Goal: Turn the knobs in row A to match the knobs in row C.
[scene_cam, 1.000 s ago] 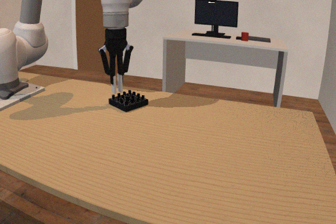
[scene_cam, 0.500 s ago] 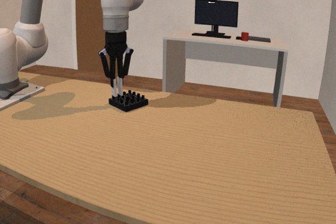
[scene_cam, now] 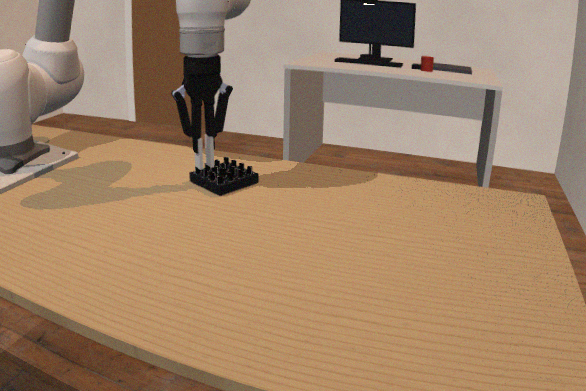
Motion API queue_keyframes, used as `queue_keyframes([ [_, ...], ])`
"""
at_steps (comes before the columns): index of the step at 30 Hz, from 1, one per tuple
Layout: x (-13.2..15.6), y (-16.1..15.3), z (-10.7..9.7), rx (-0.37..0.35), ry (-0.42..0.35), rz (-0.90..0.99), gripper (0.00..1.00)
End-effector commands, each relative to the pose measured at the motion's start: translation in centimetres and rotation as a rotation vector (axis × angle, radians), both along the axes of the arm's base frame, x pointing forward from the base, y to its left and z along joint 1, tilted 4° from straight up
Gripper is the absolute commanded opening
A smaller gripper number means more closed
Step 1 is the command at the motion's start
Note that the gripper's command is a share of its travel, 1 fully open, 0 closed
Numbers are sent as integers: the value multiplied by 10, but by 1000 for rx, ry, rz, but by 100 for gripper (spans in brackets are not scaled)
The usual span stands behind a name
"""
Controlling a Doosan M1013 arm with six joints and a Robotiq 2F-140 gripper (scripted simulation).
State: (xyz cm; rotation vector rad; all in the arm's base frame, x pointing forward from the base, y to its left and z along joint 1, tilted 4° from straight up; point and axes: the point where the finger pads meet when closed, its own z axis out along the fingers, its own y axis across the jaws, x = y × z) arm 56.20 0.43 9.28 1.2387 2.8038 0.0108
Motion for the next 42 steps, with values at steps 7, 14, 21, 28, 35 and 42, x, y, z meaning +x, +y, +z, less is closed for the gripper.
queue_keyframes([
  [7, 0, 0, 0, 0, 0, 0, 12],
  [14, 0, 0, 0, 0, 0, 0, 12],
  [21, 0, 0, 0, 0, 0, 0, 12],
  [28, 0, 0, 0, 0, 0, 0, 12],
  [35, 0, 0, -1, 0, 0, 0, 12],
  [42, 0, 0, -7, 0, 0, 0, 12],
])
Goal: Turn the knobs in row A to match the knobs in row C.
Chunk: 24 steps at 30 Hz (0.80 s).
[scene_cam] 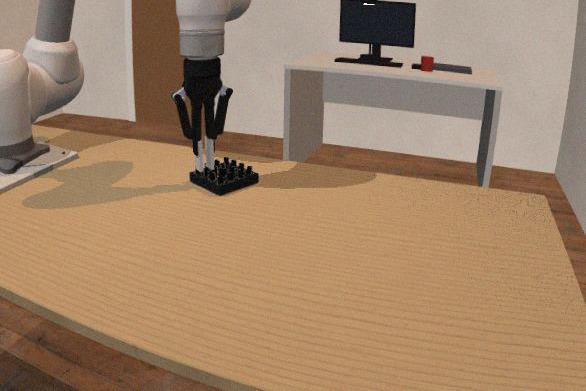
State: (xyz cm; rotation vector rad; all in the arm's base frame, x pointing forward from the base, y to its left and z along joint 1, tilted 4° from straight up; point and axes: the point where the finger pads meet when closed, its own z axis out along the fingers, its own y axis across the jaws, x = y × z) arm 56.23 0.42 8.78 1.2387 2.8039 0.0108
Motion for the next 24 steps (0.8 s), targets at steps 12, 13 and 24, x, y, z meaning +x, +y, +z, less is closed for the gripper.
queue_keyframes([
  [12, 1, 0, -8, 0, 0, 0, 12],
  [13, 1, 0, -9, 0, 0, 0, 12],
  [24, 1, 0, -9, 0, 0, 0, 12],
])
